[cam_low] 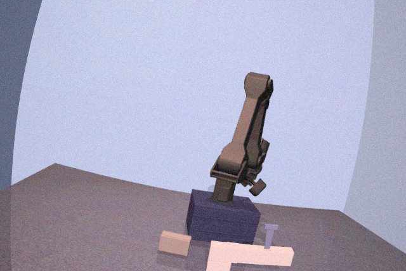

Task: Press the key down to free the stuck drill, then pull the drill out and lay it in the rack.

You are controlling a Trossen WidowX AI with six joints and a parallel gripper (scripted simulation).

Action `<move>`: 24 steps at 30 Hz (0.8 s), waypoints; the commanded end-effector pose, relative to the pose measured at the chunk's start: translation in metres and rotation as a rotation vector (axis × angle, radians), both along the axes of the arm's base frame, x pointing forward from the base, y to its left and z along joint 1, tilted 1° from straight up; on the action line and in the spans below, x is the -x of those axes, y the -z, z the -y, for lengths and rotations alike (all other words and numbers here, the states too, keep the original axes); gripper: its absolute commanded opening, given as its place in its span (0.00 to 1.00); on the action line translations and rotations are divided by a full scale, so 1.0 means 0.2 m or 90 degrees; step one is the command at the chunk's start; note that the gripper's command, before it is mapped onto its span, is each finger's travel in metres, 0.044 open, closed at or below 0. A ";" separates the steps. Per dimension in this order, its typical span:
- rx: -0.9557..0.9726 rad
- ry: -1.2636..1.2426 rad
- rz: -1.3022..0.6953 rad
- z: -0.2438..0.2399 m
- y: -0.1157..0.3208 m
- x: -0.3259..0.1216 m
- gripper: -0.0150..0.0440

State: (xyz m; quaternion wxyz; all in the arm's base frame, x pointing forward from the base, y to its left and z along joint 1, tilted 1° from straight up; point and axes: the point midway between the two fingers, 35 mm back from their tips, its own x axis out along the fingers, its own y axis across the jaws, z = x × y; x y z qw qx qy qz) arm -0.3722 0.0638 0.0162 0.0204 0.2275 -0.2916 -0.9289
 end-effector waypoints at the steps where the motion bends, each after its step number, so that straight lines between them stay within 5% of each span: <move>1: 0.016 0.114 0.037 -0.31 0.02 -0.06 0.25; 11: 0.088 0.417 0.138 -1.03 0.08 -0.48 0.25; 24: 0.193 0.814 0.275 -1.57 0.05 -1.54 0.25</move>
